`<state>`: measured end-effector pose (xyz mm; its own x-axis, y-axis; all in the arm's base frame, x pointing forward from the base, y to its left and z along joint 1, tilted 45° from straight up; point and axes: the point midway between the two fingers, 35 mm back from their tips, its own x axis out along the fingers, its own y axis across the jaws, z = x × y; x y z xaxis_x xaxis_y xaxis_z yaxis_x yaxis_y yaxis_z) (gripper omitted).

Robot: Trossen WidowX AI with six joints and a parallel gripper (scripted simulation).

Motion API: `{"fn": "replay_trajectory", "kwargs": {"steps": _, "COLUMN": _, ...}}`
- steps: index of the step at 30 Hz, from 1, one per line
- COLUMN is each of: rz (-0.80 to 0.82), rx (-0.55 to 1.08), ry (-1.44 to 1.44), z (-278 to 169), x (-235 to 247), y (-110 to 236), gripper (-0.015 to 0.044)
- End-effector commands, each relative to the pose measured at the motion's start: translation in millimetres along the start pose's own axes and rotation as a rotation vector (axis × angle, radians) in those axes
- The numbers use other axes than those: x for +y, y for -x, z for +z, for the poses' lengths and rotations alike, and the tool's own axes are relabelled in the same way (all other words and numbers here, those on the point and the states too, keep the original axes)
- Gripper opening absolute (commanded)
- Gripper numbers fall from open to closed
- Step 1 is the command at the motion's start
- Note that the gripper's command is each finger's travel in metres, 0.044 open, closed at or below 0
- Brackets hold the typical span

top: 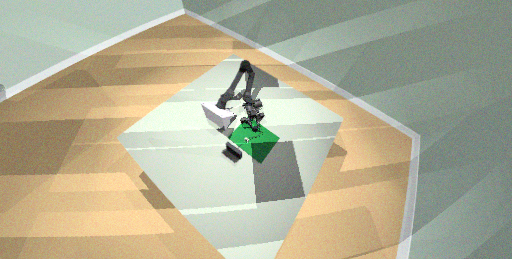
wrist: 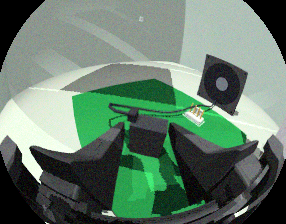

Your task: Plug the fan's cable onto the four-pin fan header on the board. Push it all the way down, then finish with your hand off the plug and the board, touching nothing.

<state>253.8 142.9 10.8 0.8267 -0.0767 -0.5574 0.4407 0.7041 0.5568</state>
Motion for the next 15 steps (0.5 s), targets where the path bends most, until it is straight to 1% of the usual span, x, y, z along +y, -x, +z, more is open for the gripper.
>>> {"fn": "replay_trajectory", "kwargs": {"steps": 1, "rz": 0.000, "rx": 0.000, "ry": 0.000, "z": 0.0, "x": 0.0, "y": 0.0, "gripper": 0.0205}}
{"fn": "replay_trajectory", "kwargs": {"steps": 9, "rz": 0.000, "rx": 0.000, "ry": 0.000, "z": 0.1, "x": 0.1, "y": 0.4, "gripper": 0.0205}}
{"fn": "replay_trajectory", "kwargs": {"steps": 15, "rz": -0.004, "rx": 0.004, "ry": -0.002, "z": 2.8, "x": 4.0, "y": 14.7, "gripper": 0.0205}}
